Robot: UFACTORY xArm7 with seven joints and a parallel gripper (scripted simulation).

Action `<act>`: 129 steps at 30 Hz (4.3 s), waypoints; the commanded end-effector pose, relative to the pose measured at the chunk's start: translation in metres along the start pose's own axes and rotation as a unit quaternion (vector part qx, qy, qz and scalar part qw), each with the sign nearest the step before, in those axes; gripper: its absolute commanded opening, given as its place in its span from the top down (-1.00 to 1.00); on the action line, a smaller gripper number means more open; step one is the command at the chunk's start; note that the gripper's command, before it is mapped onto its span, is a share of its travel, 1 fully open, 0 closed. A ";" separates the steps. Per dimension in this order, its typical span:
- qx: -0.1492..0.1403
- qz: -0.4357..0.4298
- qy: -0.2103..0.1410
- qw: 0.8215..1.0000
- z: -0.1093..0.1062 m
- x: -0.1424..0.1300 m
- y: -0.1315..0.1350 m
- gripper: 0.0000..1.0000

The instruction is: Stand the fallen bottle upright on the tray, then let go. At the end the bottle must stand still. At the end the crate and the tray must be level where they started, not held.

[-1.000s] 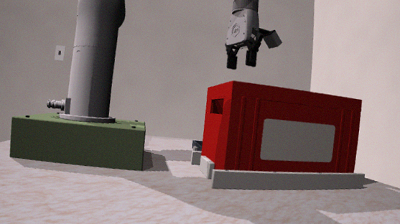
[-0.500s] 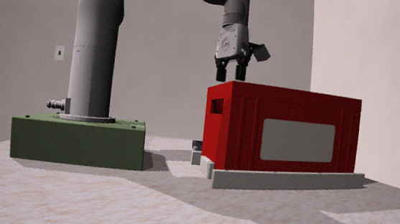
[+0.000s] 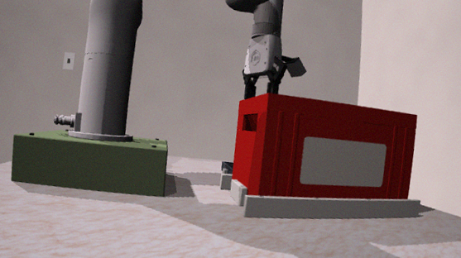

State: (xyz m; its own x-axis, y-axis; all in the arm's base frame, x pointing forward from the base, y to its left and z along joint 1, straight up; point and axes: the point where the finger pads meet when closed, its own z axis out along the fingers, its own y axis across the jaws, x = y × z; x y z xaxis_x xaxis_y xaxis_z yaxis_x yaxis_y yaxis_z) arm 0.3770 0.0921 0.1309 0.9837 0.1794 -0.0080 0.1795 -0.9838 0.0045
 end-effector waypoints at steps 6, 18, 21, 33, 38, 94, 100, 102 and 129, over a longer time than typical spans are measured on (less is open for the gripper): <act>0.000 -0.005 0.003 1.000 0.005 0.000 -0.005 -1.00; 0.000 -0.006 0.003 1.000 0.006 -0.001 -0.006 1.00; 0.000 -0.006 0.003 1.000 0.006 -0.001 -0.006 1.00; 0.000 -0.006 0.003 1.000 0.006 -0.001 -0.006 1.00; 0.000 -0.006 0.003 1.000 0.006 -0.001 -0.006 1.00; 0.000 -0.006 0.003 1.000 0.006 -0.001 -0.006 -0.30; 0.000 -0.006 0.003 1.000 0.007 -0.001 -0.006 -0.30; 0.000 -0.006 0.003 1.000 0.008 -0.001 -0.006 -0.30; 0.000 -0.006 0.003 1.000 0.067 0.000 -0.006 -0.30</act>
State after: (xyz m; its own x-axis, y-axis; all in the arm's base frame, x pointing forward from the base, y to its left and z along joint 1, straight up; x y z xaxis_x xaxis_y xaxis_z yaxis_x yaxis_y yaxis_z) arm 0.3739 0.0975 0.0731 0.9816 0.1908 -0.0053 0.1908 -0.9816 0.0035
